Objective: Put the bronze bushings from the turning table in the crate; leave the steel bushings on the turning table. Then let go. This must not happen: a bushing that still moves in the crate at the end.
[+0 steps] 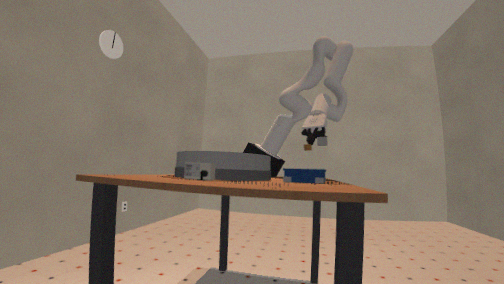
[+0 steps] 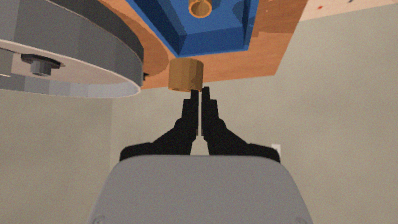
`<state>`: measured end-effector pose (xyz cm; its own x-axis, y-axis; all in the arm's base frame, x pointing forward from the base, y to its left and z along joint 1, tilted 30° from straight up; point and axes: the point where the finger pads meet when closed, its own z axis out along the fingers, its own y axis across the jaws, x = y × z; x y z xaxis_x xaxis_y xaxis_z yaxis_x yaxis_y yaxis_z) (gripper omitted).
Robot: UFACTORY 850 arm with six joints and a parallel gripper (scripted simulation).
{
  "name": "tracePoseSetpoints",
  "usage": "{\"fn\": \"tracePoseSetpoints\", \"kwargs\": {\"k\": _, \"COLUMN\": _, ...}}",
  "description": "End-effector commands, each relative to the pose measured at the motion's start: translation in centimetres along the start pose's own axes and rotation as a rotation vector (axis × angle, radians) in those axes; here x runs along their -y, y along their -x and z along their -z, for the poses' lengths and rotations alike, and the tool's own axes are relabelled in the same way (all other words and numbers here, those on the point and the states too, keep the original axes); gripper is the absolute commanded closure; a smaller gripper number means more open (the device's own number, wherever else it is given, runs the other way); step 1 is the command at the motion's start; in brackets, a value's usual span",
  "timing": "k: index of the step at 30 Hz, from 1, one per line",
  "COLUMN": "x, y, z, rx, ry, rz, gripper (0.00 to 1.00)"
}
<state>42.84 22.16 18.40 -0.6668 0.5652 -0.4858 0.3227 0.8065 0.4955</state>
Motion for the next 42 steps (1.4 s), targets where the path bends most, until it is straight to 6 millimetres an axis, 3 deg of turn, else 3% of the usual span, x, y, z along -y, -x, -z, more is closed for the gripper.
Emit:
{"fn": "tracePoseSetpoints", "kwargs": {"k": 1, "x": -0.1, "y": 0.0, "z": 0.0, "rx": 0.001, "ry": 0.001, "rz": 0.0, "gripper": 1.0}}
{"fn": "tracePoseSetpoints", "kwargs": {"k": 6, "x": -0.1, "y": -0.5, "z": -0.6, "rx": 0.001, "ry": 0.001, "rz": 0.0, "gripper": 1.0}}
{"fn": "tracePoseSetpoints", "kwargs": {"k": 13, "x": -0.1, "y": -3.0, "z": -3.5, "rx": 0.001, "ry": 0.001, "rz": 0.0, "gripper": 1.0}}
{"fn": "tracePoseSetpoints", "kwargs": {"k": 21, "x": -0.1, "y": -4.7, "z": -5.5, "rx": 0.001, "ry": 0.001, "rz": 0.0, "gripper": 1.0}}
{"fn": "tracePoseSetpoints", "kwargs": {"k": 42, "x": -0.1, "y": -4.9, "z": -5.8, "rx": 0.001, "ry": 0.001, "rz": 0.0, "gripper": 1.0}}
